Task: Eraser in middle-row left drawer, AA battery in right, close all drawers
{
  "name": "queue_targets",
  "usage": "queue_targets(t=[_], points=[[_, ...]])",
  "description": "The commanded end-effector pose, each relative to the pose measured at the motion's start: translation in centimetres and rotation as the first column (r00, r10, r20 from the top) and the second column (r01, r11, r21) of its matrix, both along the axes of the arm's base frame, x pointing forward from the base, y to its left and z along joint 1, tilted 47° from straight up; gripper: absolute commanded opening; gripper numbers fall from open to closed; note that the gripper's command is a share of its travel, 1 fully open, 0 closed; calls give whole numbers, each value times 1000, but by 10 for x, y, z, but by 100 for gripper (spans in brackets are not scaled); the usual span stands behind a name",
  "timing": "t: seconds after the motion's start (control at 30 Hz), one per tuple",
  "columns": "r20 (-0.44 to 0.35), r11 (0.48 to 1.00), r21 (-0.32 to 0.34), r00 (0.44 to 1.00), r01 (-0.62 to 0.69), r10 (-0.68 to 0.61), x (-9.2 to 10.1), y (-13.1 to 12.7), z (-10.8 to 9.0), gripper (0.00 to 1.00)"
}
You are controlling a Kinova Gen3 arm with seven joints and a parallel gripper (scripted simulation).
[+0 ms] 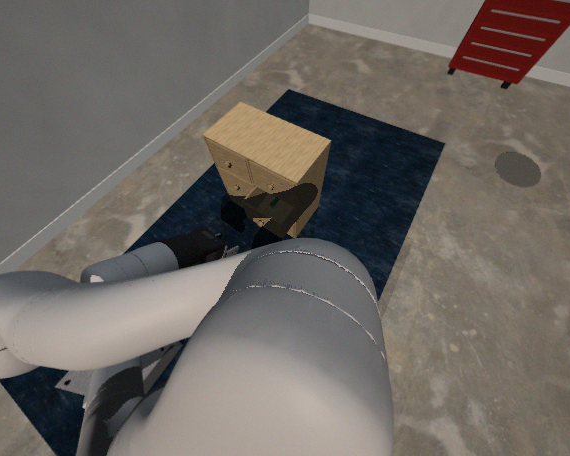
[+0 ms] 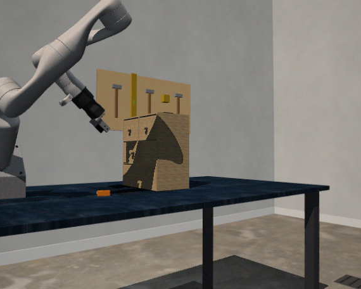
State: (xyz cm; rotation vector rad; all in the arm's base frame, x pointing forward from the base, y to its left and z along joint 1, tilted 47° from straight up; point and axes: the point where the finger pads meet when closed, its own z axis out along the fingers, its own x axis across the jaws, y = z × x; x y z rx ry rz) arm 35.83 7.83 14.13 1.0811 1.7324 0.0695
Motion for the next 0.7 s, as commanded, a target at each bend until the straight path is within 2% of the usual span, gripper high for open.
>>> queue_targets(t=[0.0, 0.67], points=[[-1, 1000, -4, 1000, -7, 7, -1, 0, -2, 100], [17, 1000, -3, 1000, -23, 23, 1, -5, -5, 100]])
